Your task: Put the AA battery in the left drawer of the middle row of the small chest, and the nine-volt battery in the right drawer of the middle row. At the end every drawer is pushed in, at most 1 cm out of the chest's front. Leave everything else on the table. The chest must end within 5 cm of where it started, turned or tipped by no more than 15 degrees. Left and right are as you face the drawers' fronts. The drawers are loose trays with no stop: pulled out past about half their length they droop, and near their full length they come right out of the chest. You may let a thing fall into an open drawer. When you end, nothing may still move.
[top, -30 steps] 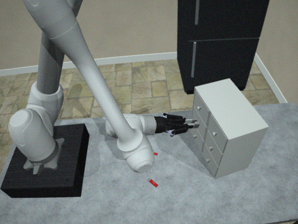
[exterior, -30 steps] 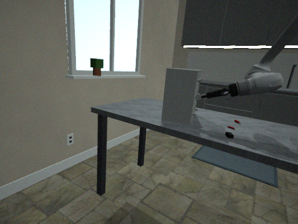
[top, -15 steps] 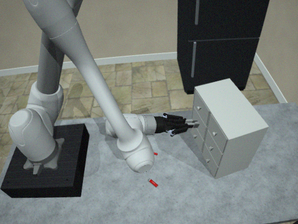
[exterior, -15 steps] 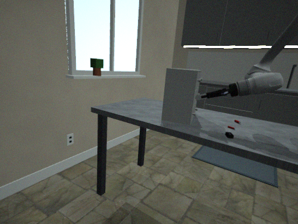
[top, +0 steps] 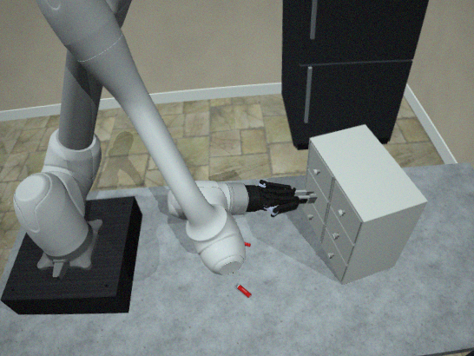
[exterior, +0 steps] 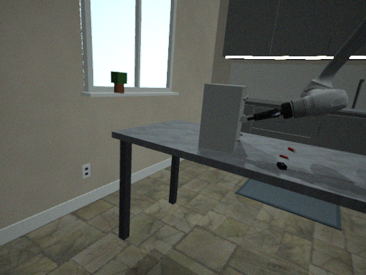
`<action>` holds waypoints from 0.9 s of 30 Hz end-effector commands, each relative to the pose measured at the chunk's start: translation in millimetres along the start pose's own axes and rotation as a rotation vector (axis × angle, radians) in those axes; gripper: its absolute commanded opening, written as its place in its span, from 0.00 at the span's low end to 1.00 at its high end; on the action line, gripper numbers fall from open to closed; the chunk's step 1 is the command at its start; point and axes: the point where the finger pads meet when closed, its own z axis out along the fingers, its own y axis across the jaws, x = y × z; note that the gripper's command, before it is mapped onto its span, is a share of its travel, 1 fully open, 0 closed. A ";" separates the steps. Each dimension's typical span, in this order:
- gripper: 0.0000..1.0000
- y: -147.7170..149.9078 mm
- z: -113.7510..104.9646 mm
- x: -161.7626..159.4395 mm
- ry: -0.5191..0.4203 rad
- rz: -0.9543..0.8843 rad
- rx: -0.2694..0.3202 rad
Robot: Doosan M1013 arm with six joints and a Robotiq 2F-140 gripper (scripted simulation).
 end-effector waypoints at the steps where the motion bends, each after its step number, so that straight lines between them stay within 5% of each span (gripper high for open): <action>1: 0.08 0.0 -0.6 -0.1 0.000 0.000 0.000; 27: 0.08 0.0 -20.0 -7.2 0.000 0.000 0.000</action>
